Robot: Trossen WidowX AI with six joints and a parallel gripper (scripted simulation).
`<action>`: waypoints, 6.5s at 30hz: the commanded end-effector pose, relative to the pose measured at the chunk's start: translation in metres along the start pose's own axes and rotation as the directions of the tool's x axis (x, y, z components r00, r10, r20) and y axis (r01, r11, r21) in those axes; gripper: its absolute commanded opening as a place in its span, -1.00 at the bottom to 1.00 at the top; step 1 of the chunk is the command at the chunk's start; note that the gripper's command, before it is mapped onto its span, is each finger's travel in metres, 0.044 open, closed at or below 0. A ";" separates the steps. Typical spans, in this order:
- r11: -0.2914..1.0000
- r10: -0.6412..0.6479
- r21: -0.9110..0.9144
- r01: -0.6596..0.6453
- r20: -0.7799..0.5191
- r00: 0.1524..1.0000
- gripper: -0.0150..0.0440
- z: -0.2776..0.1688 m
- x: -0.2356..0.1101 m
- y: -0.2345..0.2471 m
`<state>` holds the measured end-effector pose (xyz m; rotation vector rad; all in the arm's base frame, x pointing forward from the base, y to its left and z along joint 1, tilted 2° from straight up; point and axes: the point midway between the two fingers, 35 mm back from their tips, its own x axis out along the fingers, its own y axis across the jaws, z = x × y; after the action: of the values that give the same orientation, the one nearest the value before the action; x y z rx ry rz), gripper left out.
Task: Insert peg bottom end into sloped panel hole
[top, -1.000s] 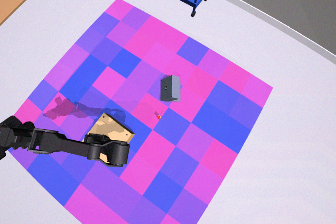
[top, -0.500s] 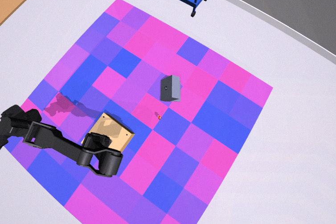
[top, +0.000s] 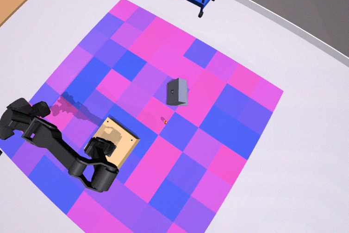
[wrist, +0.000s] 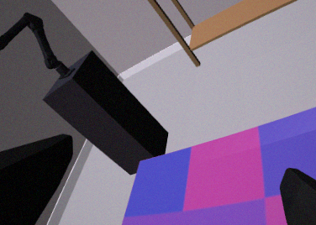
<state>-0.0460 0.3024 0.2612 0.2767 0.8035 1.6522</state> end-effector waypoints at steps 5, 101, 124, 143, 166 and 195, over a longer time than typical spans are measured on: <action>0.993 -0.112 -0.036 0.113 0.020 0.993 1.00 0.015 0.004 -0.029; 0.380 -0.909 -0.099 0.920 -0.225 0.351 1.00 0.059 -0.224 -0.346; 0.280 -0.894 -0.073 0.957 -0.383 0.233 1.00 0.021 -0.309 -0.373; 0.240 -0.831 -0.044 0.970 -0.525 0.182 1.00 -0.026 -0.379 -0.380; 0.243 -0.723 0.038 0.969 -0.659 0.207 1.00 -0.093 -0.453 -0.369; 0.258 -0.666 0.098 0.961 -0.703 0.250 1.00 -0.143 -0.477 -0.370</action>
<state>0.2774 -0.1779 0.0449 -0.2999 1.4984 0.3093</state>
